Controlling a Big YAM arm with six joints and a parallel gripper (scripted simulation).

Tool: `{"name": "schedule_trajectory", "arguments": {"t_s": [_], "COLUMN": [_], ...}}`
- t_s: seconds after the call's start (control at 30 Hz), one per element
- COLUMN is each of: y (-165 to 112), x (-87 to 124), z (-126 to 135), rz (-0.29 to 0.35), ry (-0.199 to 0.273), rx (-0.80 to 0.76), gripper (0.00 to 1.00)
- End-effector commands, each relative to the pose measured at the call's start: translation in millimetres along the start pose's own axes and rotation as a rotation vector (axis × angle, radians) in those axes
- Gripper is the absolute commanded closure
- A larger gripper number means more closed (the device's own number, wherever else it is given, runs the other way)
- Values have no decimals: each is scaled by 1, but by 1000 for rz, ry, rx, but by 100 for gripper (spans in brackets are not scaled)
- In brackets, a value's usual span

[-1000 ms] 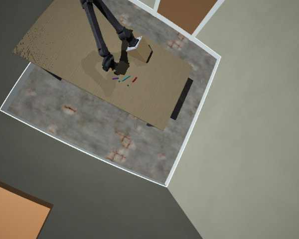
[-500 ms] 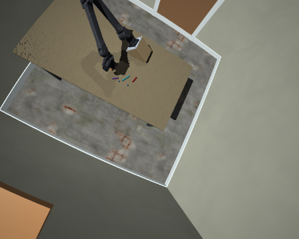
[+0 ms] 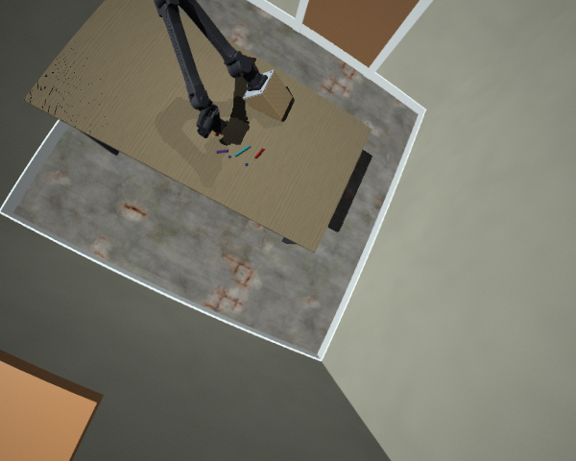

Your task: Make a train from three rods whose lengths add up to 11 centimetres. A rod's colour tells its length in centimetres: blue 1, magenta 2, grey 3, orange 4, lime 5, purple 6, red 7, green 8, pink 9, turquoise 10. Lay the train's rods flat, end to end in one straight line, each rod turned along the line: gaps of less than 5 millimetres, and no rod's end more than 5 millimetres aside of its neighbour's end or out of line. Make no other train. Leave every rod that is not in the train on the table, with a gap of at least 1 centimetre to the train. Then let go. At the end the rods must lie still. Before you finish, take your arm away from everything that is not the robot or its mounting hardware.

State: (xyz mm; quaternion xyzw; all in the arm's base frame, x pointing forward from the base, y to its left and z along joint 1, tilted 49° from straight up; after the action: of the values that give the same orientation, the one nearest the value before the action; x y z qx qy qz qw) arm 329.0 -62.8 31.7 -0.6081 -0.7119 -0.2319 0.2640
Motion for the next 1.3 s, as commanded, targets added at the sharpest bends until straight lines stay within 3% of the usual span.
{"name": "schedule_trajectory", "arguments": {"t_s": [0.0,1.27], "y": [10,15], "x": [0,0], "z": [-1,-5], "rz": [-11,-11], "ry": [-3,-3], "rx": [0,-13], "gripper": [96,96]}}
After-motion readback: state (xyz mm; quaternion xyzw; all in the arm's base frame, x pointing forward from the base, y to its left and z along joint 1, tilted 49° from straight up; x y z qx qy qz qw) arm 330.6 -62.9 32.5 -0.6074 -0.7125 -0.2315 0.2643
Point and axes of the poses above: the point where the finger pads meet when closed, its own x axis back along the fingers, its own z axis across the jaws, y = z × x, the point moved 1 cm from there along x, back along the fingers, and after that the axes turned 9 degrees about x, right-handed, at the moved point
